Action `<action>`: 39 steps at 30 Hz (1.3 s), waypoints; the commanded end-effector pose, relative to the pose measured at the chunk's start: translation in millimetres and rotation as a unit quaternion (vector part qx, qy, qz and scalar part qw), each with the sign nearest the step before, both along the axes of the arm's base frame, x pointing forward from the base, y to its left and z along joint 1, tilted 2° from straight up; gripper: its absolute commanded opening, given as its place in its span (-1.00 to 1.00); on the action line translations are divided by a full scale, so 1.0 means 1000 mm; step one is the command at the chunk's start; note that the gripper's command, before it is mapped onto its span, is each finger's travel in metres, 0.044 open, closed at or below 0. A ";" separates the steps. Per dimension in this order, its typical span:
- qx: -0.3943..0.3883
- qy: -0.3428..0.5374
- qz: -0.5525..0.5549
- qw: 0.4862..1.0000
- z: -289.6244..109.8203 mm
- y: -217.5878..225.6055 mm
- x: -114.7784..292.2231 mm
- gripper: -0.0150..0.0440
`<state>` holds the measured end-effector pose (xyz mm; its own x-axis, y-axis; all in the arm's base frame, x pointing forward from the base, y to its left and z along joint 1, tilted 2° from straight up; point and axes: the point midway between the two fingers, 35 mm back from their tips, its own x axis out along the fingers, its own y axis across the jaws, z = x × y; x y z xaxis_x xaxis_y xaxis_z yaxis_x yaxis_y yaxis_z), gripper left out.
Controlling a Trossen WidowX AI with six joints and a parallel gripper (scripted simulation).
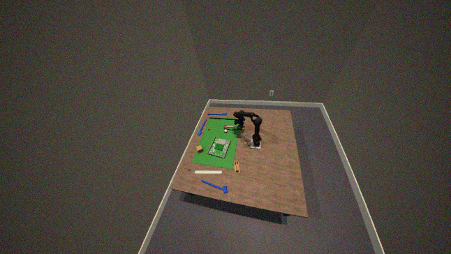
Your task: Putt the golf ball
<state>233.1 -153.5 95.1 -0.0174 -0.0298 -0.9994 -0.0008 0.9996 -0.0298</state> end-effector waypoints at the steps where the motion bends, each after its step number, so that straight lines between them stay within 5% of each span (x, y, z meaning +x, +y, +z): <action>1: -0.004 -0.006 -0.002 1.000 0.001 -0.018 0.002 -0.49; 11: -0.001 -0.003 -0.003 1.000 -0.001 -0.017 0.001 -0.49; 22: 0.002 -0.007 -0.002 1.000 -0.005 0.115 0.003 -0.49; 39: 0.002 -0.007 -0.002 1.000 0.052 0.119 0.004 -0.49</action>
